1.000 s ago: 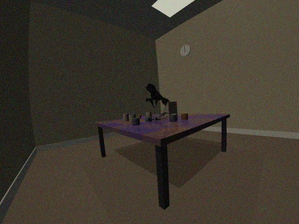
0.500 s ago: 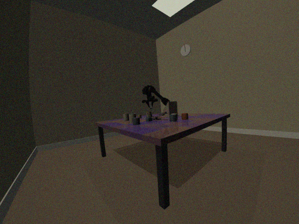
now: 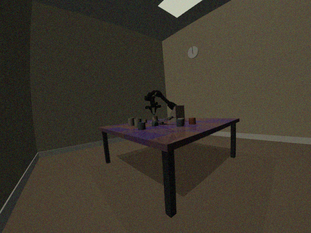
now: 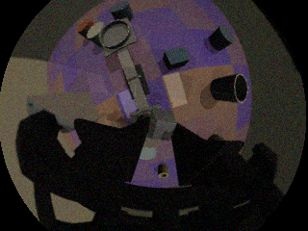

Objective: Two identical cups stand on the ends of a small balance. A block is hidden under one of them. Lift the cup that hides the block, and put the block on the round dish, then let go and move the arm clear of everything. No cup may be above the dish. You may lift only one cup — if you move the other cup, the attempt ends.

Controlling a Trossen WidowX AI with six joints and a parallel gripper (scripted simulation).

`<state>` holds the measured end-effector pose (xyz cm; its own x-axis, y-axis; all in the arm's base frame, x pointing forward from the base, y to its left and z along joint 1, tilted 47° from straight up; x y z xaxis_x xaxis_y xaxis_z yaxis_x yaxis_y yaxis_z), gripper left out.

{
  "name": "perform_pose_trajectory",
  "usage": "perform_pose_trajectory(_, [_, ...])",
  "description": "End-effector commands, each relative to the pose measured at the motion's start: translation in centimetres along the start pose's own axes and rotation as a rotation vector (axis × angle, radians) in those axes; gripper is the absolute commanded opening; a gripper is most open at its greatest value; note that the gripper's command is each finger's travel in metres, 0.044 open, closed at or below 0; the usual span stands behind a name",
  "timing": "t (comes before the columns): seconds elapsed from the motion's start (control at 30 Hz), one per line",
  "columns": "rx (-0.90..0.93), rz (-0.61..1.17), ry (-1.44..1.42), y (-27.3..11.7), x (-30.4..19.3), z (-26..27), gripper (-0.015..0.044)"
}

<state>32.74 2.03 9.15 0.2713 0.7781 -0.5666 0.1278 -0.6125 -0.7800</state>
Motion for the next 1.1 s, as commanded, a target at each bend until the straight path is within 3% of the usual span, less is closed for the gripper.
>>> perform_pose_trajectory(0.0, [-0.005,0.008,0.0,0.3,-1.8,-0.1,0.0])
perform_pose_trajectory(1.07, [-0.013,0.128,0.001,2.4,-16.3,2.4,0.0])
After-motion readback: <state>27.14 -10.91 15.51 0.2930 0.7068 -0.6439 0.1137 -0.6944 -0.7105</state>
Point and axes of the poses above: the point midway between the two fingers, 35 mm back from their tips, its own y axis out along the fingers, its own z axis across the jaws, x = y × z, the point moved 3 cm from there along -y, back along the fingers, and after that the axes turned 3 degrees about -y, right-handed, at the moved point
